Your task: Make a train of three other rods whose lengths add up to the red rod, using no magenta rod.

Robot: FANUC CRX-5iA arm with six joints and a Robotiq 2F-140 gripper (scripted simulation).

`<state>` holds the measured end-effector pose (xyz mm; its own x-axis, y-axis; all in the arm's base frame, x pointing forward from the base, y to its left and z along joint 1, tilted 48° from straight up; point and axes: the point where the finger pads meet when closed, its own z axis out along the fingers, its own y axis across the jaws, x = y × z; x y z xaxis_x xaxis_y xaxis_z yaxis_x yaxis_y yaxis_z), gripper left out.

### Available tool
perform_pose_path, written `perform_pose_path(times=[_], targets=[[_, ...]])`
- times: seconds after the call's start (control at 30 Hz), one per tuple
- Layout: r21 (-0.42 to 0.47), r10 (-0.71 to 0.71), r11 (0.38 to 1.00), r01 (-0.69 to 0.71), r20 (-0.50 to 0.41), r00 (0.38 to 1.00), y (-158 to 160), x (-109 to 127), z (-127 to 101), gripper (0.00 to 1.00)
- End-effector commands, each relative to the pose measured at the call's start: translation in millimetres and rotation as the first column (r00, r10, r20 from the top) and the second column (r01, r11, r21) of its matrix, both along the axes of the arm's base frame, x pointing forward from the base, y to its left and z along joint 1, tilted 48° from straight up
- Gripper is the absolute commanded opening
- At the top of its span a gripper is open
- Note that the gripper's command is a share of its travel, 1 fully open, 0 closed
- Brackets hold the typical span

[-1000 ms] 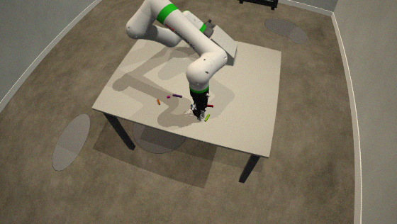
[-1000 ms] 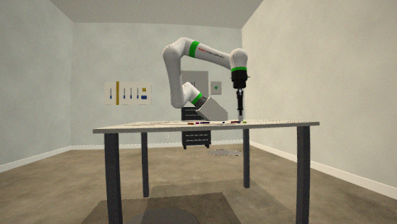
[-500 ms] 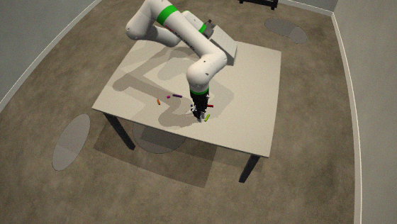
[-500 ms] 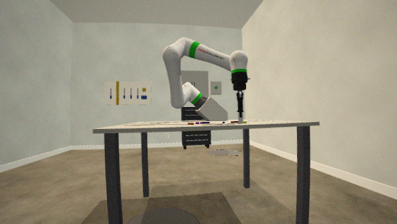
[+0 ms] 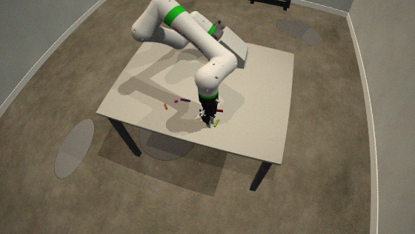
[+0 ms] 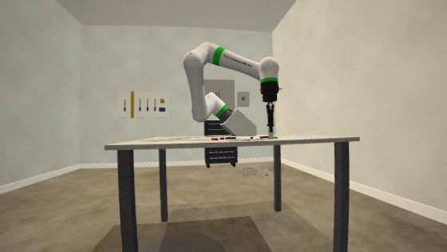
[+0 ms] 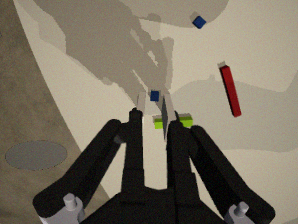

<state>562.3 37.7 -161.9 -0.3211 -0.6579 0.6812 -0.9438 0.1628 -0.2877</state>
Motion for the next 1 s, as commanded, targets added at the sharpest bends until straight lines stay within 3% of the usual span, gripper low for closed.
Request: perform_pose_path(times=[0.0,0.73,0.77,0.97], targets=[[0.000,0.000,1.000,0.000,0.000,1.000,0.3,0.1,0.0,0.15],[0.000,0.000,1.000,0.000,0.000,1.000,0.3,0.1,0.0,0.15],[0.000,0.000,1.000,0.000,0.000,1.000,0.3,0.1,0.0,0.03],[0.000,0.000,1.000,0.000,0.000,1.000,0.3,0.1,0.0,0.03]])
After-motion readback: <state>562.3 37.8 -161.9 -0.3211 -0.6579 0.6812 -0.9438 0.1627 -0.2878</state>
